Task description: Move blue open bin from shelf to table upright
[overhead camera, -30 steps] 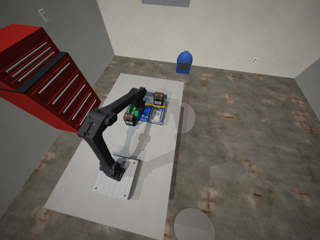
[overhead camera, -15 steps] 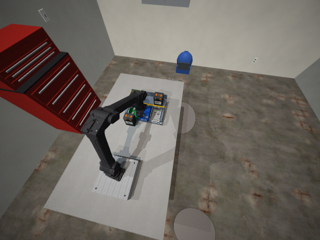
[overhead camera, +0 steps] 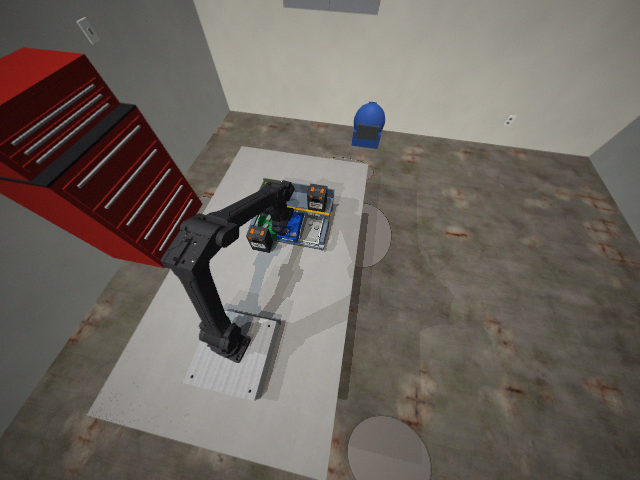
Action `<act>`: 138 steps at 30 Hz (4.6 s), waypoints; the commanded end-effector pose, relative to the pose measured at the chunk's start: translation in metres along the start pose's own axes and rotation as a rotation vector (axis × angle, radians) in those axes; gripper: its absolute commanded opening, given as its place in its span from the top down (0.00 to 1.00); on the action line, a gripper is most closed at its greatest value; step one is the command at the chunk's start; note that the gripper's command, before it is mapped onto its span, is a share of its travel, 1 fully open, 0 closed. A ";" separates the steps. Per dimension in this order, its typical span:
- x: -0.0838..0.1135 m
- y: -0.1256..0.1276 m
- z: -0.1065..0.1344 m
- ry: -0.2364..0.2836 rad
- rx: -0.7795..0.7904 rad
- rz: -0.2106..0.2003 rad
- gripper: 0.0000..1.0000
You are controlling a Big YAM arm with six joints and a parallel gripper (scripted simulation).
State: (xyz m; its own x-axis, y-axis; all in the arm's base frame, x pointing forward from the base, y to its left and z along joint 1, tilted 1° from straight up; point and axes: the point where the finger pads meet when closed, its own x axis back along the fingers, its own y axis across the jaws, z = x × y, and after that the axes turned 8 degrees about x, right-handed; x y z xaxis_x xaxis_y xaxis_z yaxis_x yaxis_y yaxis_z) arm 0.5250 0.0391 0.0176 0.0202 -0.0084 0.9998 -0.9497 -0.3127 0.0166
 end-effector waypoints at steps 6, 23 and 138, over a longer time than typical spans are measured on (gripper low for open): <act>-0.005 -0.001 0.003 0.003 -0.012 0.000 0.10; -0.017 0.000 0.003 0.002 -0.012 -0.005 0.10; -0.079 0.000 0.001 0.001 -0.008 -0.008 0.10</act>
State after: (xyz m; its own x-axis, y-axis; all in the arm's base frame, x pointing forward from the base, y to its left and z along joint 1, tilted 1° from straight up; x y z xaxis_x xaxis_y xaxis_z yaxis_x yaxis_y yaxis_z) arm 0.5298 0.0394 -0.0456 0.0055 -0.0094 0.9999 -0.9501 -0.3119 0.0023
